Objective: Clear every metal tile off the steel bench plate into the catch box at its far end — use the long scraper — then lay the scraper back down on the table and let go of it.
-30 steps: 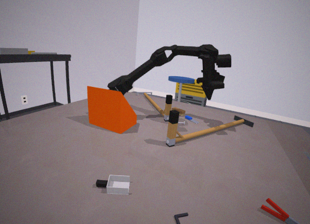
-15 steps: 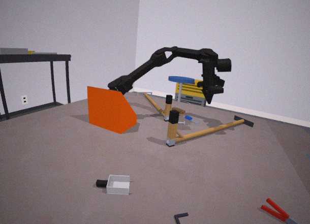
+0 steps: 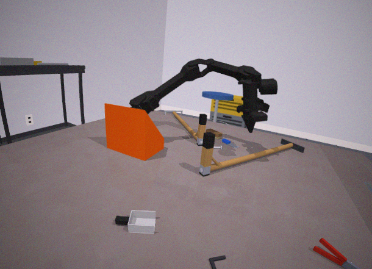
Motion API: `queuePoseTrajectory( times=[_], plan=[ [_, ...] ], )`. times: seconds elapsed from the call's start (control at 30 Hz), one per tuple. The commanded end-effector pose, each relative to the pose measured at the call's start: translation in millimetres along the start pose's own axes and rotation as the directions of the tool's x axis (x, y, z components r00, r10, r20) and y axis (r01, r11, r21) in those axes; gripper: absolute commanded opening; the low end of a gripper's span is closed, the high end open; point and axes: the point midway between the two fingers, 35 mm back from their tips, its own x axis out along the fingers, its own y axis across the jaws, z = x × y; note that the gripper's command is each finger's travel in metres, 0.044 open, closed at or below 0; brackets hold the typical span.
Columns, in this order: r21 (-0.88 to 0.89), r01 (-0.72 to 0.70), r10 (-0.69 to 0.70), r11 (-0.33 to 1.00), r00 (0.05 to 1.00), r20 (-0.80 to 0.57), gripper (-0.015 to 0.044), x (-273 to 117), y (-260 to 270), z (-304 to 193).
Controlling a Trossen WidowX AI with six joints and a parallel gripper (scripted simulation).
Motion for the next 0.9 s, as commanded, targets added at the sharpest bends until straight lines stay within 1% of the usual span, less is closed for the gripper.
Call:
queuePoseTrajectory(
  times=[0.0,0.87],
  plan=[
    [0.006,0.004,-0.004,1.000,1.000,0.002,0.0000,6,2,-1],
    [0.045,0.006,-0.007,0.999,1.000,0.013,0.0000,60,5,-12]
  ],
)
